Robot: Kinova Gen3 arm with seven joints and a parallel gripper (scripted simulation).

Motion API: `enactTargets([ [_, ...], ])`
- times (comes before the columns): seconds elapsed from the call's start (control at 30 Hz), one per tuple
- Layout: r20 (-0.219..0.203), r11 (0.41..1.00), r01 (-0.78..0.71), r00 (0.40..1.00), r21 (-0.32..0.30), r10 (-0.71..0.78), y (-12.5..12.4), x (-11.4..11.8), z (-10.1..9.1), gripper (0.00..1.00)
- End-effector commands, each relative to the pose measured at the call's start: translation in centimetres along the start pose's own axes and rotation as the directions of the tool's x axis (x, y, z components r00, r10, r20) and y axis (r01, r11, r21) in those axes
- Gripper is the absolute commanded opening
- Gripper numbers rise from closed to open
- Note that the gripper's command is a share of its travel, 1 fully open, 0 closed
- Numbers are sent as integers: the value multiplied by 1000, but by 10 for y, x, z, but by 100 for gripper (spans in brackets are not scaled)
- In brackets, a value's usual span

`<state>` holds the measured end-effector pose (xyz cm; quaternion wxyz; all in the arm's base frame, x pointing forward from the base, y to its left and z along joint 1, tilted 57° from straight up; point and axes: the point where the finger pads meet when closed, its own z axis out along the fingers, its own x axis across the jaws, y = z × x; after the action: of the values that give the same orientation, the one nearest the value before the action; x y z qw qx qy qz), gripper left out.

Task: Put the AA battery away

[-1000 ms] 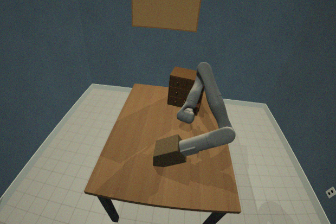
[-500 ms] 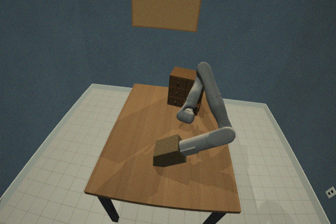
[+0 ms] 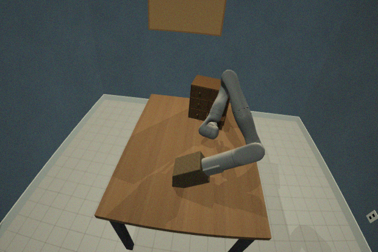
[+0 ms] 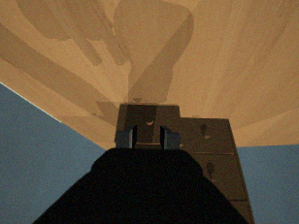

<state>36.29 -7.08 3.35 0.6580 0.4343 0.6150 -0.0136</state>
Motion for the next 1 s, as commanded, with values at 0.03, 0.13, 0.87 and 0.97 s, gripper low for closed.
enactTargets([
  [0.03,0,1000,-1,1000,-1,1,1,0,0,67],
  [0.13,0,1000,-1,1000,-1,1,1,0,0,67],
  [0.87,0,1000,-1,1000,-1,1,-5,0,19,67],
  [0.97,0,1000,-1,1000,-1,1,-8,0,26,67],
])
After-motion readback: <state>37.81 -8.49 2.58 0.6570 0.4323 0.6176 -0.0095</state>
